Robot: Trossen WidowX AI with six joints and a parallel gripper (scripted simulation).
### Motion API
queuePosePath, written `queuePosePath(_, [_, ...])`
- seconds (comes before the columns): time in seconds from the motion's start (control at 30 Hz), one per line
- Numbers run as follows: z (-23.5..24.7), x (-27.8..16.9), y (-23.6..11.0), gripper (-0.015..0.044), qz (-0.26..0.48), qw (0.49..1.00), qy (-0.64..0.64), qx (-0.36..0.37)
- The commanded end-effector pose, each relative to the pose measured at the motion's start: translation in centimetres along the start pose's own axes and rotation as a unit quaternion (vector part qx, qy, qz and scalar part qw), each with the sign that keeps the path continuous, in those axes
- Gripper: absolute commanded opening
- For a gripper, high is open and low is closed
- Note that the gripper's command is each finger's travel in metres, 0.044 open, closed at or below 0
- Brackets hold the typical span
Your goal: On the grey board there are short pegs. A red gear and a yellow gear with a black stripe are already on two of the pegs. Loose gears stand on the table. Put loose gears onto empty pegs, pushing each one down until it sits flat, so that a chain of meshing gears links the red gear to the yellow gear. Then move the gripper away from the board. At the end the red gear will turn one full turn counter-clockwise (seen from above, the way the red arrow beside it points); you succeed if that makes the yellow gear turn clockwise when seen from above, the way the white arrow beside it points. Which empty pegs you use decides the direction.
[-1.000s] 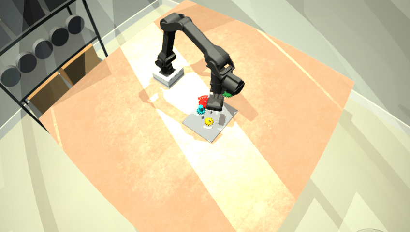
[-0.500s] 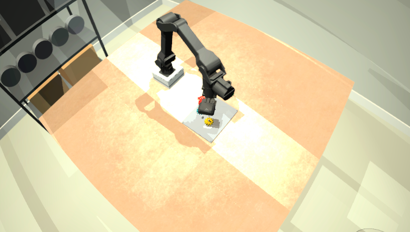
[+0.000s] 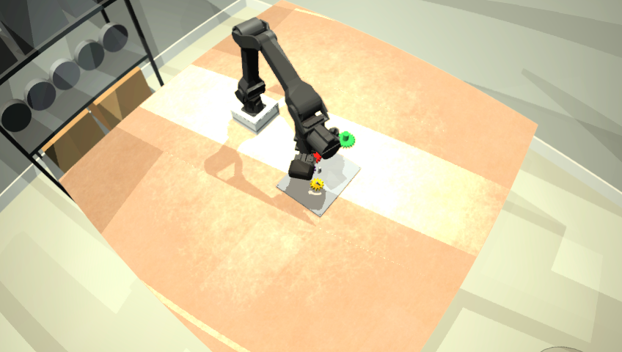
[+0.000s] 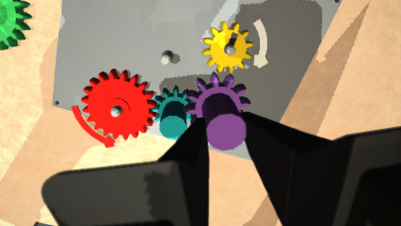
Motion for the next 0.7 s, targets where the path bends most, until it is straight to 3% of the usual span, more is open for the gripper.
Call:
queuePosePath(0.0, [0.0, -0.68, 0.22, 0.0, 0.002, 1.0, -0.002, -0.002])
queuePosePath(0.27, [-0.01, -0.75, 0.17, 0.0, 0.001, 1.0, 0.018, -0.002])
queuePosePath(0.67, [0.0, -0.75, 0.16, 0.0, 0.001, 0.983, 0.183, -0.002])
Point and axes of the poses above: the point midway between the two fingers, 35 mm back from their tips, its own y axis out along the fingers, its own z axis across the jaws, x = y × z, the point moved 1 cm from there along -y, back along the fingers, and after that the axes turned 15 degrees about -y, right-handed, at the moved point
